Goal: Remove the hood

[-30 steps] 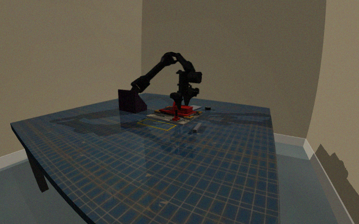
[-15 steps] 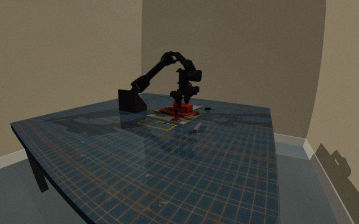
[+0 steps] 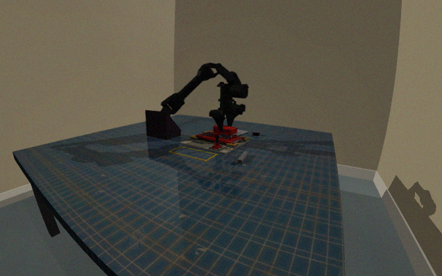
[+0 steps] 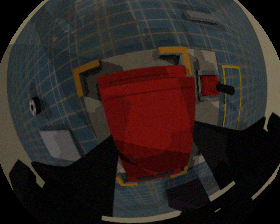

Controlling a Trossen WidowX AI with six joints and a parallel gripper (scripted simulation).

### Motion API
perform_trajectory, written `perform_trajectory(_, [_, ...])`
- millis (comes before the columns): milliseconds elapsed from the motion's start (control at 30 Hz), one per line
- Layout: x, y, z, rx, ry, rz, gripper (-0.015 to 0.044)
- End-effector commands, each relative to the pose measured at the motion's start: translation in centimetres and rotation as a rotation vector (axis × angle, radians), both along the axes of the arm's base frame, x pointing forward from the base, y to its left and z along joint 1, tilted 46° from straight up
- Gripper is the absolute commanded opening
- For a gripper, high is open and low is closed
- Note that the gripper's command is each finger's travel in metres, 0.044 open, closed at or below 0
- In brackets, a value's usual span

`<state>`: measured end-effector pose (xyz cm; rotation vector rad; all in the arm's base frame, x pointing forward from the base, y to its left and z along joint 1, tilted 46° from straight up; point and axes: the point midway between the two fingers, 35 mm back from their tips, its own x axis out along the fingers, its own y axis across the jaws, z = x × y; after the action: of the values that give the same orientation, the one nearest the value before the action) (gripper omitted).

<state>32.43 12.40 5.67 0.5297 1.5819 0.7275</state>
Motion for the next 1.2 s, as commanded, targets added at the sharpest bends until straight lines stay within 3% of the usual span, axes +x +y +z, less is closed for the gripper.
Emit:
perform_trajectory(0, [0.2, -0.4, 0.3, -0.004, -0.01, 0.001, 0.0])
perform_trajectory(433, [0.8, -3.4, 3.3, -0.005, -0.01, 0.001, 0.0])
perform_trajectory(1167, [1.9, -10.9, -4.3, -0.039, -0.003, -0.015, 0.0])
